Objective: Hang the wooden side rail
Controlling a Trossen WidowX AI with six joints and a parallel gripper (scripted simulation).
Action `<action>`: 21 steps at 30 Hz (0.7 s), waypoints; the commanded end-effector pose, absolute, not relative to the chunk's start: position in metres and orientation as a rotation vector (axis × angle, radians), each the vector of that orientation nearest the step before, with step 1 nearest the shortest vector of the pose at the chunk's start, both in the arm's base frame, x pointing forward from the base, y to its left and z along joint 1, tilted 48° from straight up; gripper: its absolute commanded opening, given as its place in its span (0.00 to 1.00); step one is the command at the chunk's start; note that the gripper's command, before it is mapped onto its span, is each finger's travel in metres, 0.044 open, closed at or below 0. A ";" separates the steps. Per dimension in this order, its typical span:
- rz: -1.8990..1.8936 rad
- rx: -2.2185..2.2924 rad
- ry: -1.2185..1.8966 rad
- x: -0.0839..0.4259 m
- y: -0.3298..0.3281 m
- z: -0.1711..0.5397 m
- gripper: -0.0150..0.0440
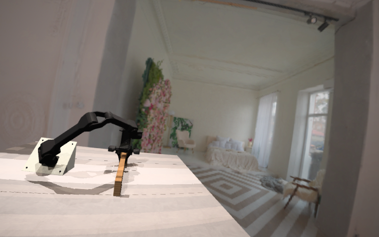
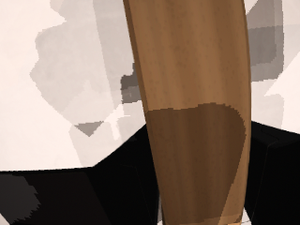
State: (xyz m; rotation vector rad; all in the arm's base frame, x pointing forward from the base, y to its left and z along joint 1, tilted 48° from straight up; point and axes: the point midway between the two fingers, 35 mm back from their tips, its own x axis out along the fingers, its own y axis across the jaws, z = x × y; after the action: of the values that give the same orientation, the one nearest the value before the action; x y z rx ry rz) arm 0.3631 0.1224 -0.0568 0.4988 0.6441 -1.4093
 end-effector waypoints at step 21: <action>-1.392 0.508 0.642 0.363 0.133 -0.056 0.25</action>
State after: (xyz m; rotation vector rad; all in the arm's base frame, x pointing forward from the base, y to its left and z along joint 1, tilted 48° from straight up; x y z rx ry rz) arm 0.3637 0.1238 -0.0582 0.5001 0.6429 -1.4094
